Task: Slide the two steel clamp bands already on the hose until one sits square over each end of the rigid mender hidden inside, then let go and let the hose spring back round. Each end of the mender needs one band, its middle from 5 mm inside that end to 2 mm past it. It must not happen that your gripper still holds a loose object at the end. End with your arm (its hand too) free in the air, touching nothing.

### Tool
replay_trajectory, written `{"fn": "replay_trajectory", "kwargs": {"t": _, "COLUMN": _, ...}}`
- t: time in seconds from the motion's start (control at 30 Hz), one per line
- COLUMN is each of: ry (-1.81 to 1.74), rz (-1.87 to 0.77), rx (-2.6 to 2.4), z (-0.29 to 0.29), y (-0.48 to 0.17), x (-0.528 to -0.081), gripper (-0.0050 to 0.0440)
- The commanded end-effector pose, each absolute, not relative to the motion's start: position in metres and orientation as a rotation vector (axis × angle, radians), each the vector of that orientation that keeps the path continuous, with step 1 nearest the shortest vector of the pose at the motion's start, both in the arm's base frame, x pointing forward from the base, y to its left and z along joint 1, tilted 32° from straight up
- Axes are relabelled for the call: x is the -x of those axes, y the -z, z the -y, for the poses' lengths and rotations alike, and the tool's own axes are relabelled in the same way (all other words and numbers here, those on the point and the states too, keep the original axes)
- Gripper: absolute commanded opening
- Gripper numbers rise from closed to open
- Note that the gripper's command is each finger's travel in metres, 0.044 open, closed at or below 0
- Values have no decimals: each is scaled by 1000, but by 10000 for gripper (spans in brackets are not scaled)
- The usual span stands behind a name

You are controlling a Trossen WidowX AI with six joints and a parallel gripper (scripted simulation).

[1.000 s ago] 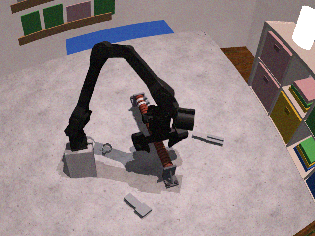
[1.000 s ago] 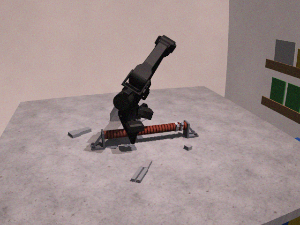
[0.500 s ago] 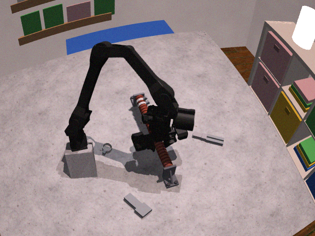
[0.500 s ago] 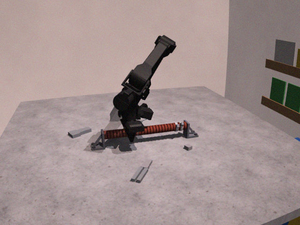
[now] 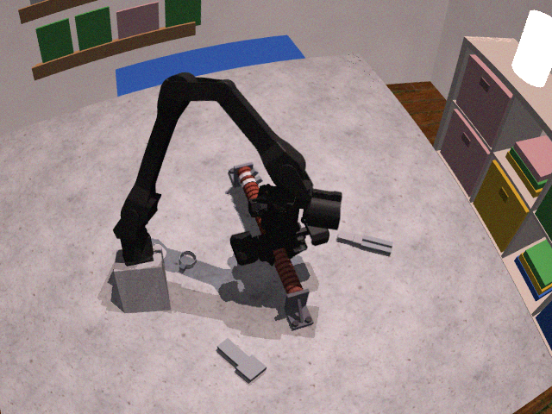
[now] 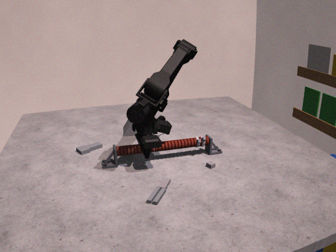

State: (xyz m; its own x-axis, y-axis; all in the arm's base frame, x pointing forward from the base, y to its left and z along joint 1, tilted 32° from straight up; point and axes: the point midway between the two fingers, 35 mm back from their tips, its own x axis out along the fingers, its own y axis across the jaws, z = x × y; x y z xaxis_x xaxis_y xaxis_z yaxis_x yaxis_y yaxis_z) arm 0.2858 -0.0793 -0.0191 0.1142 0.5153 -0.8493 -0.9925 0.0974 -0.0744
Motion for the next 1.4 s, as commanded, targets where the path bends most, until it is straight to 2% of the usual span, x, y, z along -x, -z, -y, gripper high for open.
{"fn": "replay_trajectory", "kwargs": {"t": 0.0, "ry": -1298, "rz": -766, "rx": 789, "z": 78, "y": 20, "x": -286, "gripper": 97}}
{"fn": "replay_trajectory", "kwargs": {"t": 0.43, "ry": -1298, "rz": -766, "rx": 789, "z": 78, "y": 20, "x": -286, "gripper": 23}}
{"fn": "replay_trajectory", "kwargs": {"t": 0.47, "ry": -1298, "rz": -766, "rx": 789, "z": 78, "y": 20, "x": -286, "gripper": 0}}
{"fn": "replay_trajectory", "kwargs": {"t": 0.63, "ry": -1298, "rz": -766, "rx": 789, "z": 78, "y": 20, "x": -286, "gripper": 0}}
{"fn": "replay_trajectory", "kwargs": {"t": 0.8, "ry": -1298, "rz": -766, "rx": 789, "z": 78, "y": 20, "x": -286, "gripper": 120}}
{"fn": "replay_trajectory", "kwargs": {"t": 0.87, "ry": -1298, "rz": -766, "rx": 789, "z": 78, "y": 20, "x": -286, "gripper": 120}}
{"fn": "replay_trajectory", "kwargs": {"t": 1.3, "ry": -1298, "rz": -766, "rx": 789, "z": 78, "y": 20, "x": -286, "gripper": 432}}
{"fn": "replay_trajectory", "kwargs": {"t": 1.37, "ry": -1298, "rz": -767, "rx": 789, "z": 76, "y": 18, "x": -286, "gripper": 440}}
